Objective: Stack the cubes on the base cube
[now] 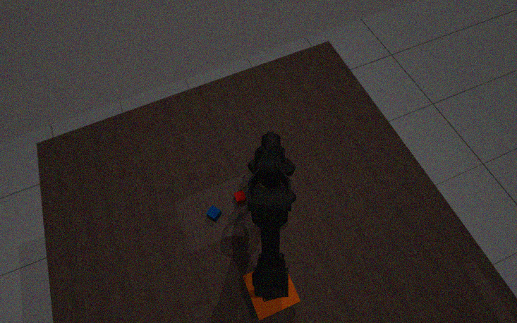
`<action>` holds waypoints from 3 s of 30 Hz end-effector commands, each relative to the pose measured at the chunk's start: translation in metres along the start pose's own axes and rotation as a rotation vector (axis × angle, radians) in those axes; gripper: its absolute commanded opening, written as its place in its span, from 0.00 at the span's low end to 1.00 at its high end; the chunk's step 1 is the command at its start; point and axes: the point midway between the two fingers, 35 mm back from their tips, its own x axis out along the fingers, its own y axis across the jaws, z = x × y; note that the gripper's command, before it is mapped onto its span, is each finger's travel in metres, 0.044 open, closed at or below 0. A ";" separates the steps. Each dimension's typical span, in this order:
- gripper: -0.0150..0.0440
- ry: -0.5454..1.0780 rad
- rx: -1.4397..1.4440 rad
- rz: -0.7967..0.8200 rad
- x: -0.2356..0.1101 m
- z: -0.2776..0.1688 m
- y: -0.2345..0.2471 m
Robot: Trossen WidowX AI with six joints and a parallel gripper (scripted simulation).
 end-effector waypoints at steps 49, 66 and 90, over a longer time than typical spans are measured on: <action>0.43 -0.001 -0.561 0.010 -0.098 -0.041 0.027; 0.43 -0.002 -1.216 0.014 -0.088 -0.092 0.048; 0.43 -0.006 -2.140 0.021 -0.074 -0.170 0.060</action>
